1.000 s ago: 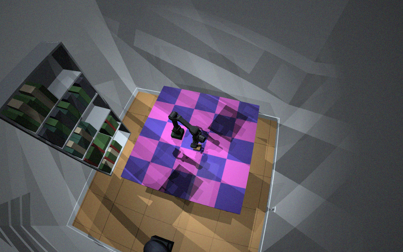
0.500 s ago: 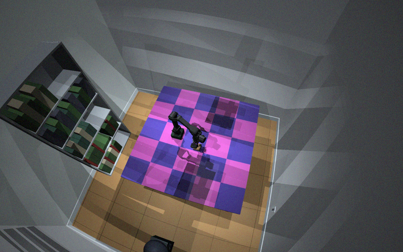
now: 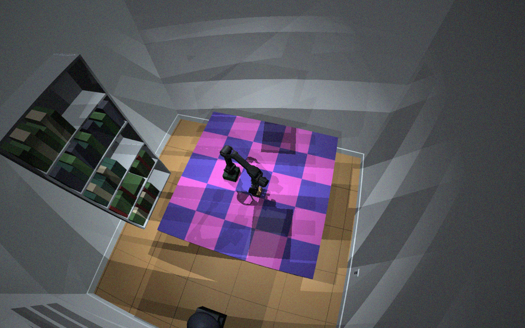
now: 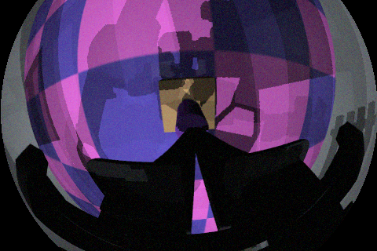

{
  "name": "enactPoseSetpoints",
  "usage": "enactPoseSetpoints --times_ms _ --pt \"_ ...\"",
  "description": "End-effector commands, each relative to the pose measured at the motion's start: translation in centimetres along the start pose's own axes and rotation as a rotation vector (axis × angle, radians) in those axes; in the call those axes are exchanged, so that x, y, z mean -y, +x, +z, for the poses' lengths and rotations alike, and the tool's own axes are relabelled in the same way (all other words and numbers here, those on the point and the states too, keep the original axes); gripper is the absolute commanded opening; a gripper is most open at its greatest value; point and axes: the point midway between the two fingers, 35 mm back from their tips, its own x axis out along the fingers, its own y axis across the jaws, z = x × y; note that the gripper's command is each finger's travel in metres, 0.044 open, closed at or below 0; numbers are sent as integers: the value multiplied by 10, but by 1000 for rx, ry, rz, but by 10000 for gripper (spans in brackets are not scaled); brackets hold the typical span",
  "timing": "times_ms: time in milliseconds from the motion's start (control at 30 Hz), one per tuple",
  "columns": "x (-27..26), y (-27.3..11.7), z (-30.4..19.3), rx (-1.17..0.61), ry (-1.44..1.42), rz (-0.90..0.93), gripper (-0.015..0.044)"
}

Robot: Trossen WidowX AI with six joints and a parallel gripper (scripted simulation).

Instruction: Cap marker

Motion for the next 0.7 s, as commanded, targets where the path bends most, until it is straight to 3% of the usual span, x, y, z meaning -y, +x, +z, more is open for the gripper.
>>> enactPoseSetpoints --times_ms 0,533,667 --pt "0 7 -1 -4 -4 2 0" --pt "0 14 1 3 0 -1 0" --pt "1 -17 4 2 0 -1 0"
